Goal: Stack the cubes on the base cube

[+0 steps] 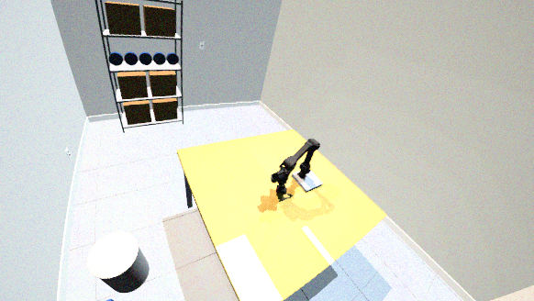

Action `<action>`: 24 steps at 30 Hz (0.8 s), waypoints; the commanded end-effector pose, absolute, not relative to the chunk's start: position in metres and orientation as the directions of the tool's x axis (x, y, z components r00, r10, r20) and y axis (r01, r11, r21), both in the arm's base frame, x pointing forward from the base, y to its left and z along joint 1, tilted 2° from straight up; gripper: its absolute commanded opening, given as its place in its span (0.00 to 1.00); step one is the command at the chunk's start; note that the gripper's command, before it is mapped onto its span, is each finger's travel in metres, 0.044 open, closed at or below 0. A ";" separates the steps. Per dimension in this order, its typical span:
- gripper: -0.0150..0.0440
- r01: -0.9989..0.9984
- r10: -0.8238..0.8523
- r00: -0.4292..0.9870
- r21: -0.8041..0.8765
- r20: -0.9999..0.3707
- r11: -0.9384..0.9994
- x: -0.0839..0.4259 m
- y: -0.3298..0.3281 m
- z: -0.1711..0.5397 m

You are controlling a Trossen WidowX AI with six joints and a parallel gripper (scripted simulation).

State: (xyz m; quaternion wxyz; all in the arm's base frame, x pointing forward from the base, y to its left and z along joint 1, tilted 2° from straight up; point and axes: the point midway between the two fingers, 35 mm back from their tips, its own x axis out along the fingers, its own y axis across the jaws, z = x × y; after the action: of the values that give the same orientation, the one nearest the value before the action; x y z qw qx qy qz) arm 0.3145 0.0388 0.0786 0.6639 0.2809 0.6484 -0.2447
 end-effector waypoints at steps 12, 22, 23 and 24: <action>0.60 0.690 0.044 0.038 0.058 -0.998 0.721 0.314 0.039 0.080; 0.60 0.689 0.039 0.039 0.056 -0.998 0.722 0.314 0.038 0.101; 0.60 0.689 0.039 0.039 0.056 -0.998 0.722 0.314 0.038 0.103; 0.60 0.689 0.039 0.039 0.056 -0.998 0.722 0.313 0.038 0.105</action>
State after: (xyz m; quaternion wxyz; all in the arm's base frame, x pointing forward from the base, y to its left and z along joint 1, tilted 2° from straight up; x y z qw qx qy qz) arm 0.3123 0.0377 0.0988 0.6617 0.2809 0.6499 -0.2467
